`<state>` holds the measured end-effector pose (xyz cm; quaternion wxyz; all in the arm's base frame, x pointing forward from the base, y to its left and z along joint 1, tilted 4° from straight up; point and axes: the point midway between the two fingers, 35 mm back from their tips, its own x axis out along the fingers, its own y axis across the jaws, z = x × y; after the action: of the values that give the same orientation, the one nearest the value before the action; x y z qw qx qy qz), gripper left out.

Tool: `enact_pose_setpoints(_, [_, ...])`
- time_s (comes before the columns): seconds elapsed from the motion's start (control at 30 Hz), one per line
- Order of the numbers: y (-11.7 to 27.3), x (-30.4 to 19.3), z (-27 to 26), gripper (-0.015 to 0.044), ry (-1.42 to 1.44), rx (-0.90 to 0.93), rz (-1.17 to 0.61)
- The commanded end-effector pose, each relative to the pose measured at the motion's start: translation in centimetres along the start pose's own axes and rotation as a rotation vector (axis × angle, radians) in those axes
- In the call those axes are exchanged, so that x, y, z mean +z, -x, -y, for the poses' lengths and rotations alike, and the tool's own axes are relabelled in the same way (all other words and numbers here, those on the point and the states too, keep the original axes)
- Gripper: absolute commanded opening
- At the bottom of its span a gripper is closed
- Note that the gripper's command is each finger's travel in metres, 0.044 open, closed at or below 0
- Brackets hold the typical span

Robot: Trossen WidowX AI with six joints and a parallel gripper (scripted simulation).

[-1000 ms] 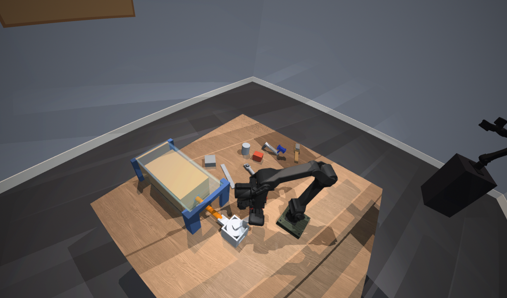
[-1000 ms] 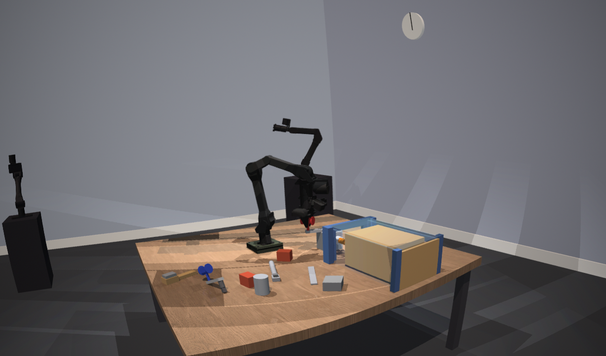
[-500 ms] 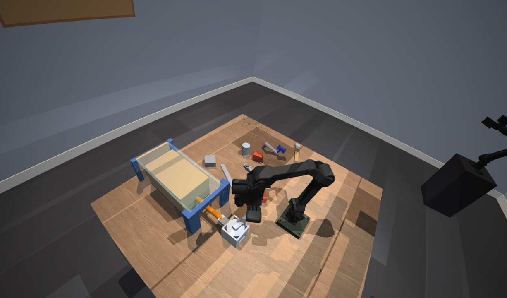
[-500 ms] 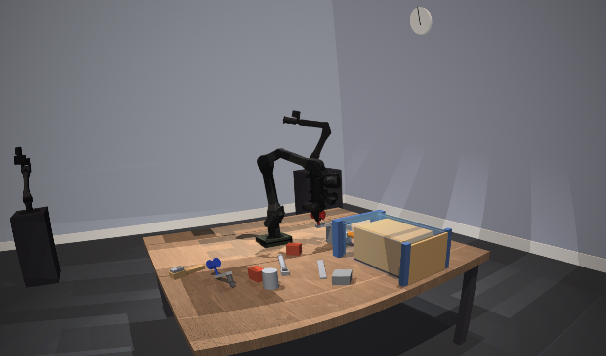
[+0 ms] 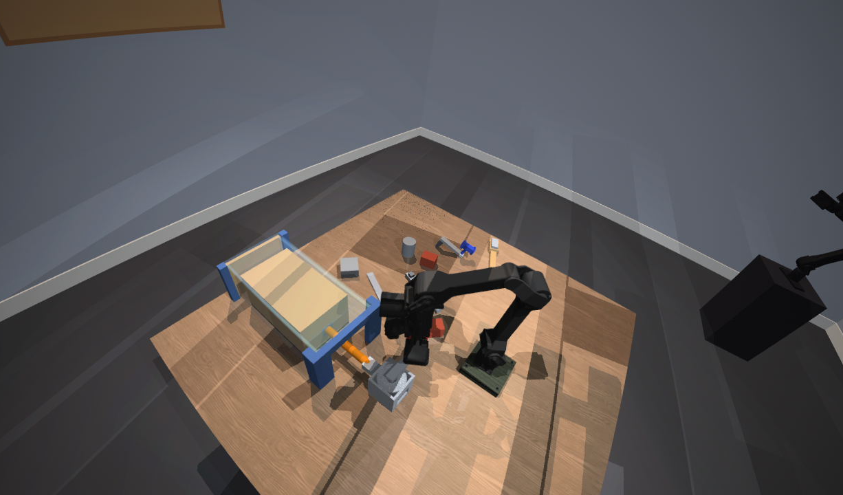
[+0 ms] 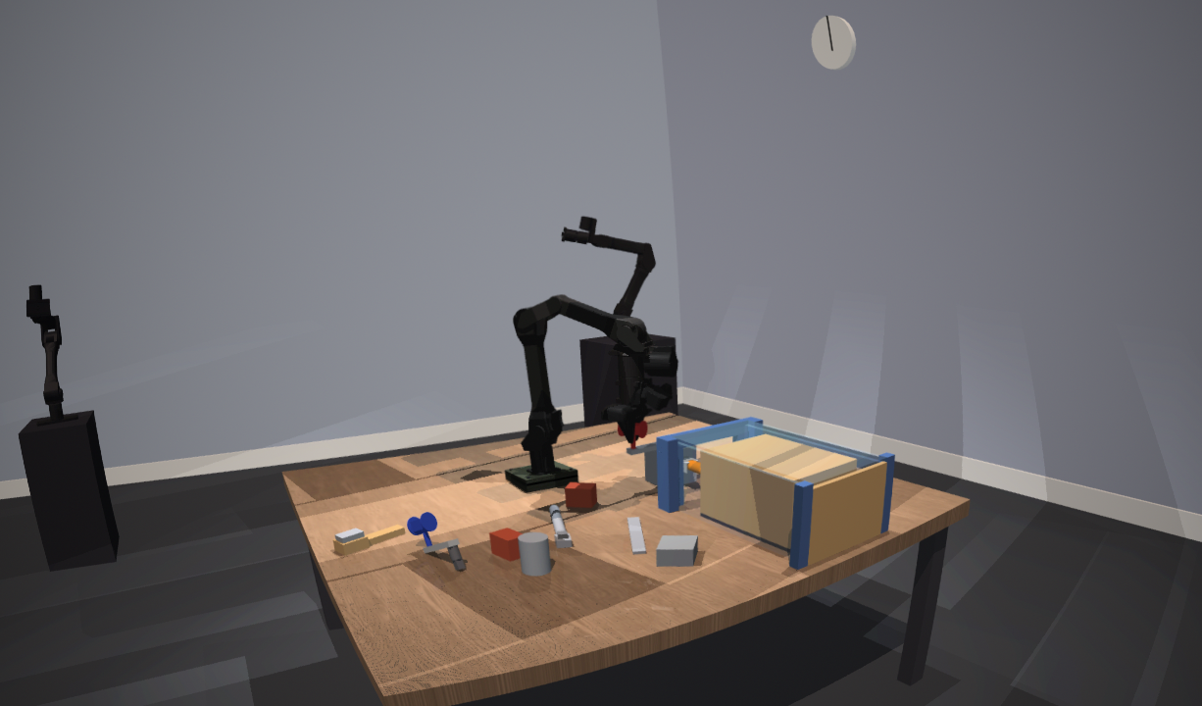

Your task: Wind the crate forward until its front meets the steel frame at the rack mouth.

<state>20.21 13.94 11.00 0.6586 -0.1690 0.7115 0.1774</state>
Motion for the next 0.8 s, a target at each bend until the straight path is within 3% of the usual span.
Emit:
enact_pose_setpoints(0.0, [-0.1, 1.6, 0.7, 0.0000, -0.009, -0.014, 0.027])
enact_pose_setpoints(0.77, [0.0, 4.4, 1.4, 0.0000, -0.009, -0.015, 0.030])
